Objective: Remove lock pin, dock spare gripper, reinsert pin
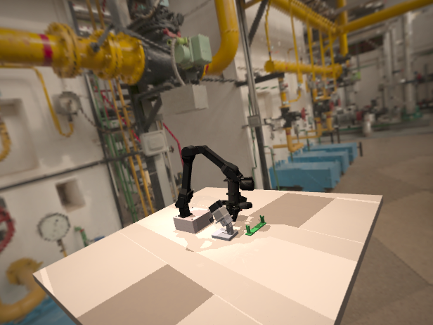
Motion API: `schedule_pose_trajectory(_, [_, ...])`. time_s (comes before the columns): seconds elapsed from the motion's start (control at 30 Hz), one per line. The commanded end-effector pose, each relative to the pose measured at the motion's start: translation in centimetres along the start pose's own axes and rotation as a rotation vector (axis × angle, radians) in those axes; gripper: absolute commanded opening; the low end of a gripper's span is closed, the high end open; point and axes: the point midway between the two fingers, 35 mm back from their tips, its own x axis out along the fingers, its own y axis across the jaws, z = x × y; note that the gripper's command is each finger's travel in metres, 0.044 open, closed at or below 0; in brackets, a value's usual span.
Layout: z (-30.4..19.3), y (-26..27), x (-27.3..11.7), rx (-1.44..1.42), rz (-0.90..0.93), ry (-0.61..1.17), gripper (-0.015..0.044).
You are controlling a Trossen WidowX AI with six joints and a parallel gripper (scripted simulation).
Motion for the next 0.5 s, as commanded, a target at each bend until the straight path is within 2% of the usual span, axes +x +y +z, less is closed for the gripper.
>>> schedule_pose_trajectory(0.0, [-0.29,-0.06,0.05,-0.006,-0.002,0.0,0.0])
schedule_pose_trajectory(0.47, [-1.2,0.02,0.29,-0.006,0.0,0.0,0.0])
